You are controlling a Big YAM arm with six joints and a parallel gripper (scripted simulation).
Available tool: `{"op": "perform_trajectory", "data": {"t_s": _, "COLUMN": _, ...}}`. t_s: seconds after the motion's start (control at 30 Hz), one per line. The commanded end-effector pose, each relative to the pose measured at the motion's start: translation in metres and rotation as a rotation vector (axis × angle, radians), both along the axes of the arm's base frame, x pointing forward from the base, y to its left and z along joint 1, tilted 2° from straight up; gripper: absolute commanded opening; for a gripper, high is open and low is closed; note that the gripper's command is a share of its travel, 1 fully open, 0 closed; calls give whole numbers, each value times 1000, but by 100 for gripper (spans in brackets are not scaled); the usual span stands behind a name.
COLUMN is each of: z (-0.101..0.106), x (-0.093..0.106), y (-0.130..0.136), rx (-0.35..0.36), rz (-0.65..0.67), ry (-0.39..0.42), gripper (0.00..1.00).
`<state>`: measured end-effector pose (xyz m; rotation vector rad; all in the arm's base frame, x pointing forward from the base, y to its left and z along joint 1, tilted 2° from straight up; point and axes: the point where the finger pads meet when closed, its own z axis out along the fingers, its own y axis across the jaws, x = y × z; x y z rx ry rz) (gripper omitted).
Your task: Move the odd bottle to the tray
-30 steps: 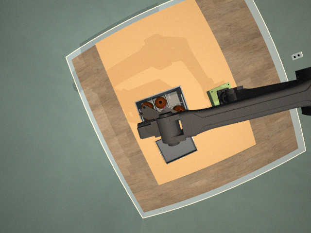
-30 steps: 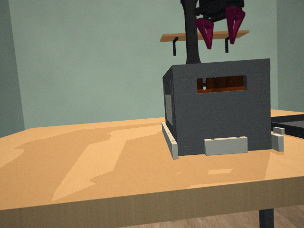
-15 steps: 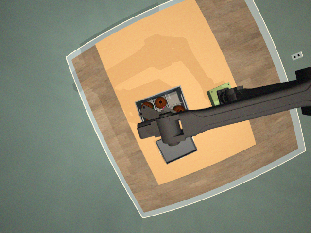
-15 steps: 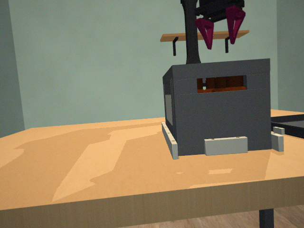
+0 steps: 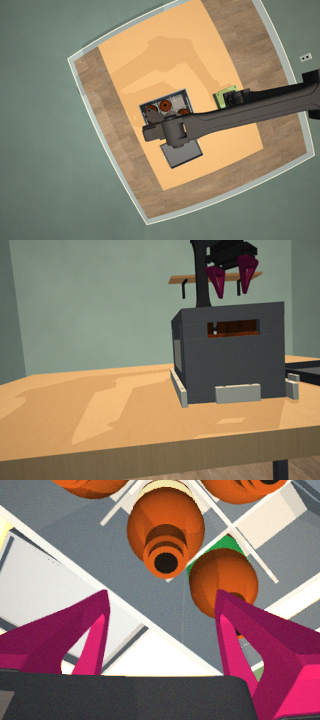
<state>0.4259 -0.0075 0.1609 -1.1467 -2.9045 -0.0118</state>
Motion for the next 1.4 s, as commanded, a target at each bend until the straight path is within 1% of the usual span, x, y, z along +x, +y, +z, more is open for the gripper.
{"op": "perform_trajectory", "data": {"t_s": 0.0, "z": -14, "x": -1, "y": 5, "rx": -1, "rz": -1, "ry": 13, "gripper": 61}}
{"op": "perform_trajectory", "data": {"t_s": 0.1, "z": -12, "x": -1, "y": 5, "rx": -1, "rz": -1, "ry": 5, "gripper": 61}}
{"op": "perform_trajectory", "data": {"t_s": 0.2, "z": -19, "x": -1, "y": 5, "rx": -1, "rz": 0, "ry": 13, "gripper": 61}}
{"op": "perform_trajectory", "data": {"t_s": 0.43, "z": -28, "x": -1, "y": 6, "rx": -1, "rz": 1, "ry": 13, "gripper": 61}}
{"op": "perform_trajectory", "data": {"t_s": 0.53, "z": -31, "x": -1, "y": 6, "rx": -1, "rz": 1, "ry": 12, "gripper": 61}}
{"op": "perform_trajectory", "data": {"t_s": 0.67, "z": -28, "x": -1, "y": 6, "rx": -1, "rz": 0, "ry": 1, "gripper": 61}}
{"op": "perform_trajectory", "data": {"t_s": 0.8, "z": -35, "x": -1, "y": 6, "rx": -1, "rz": 0, "ry": 13, "gripper": 61}}
{"op": "perform_trajectory", "data": {"t_s": 1.37, "z": -34, "x": -2, "y": 6, "rx": -1, "rz": 1, "ry": 10, "gripper": 61}}
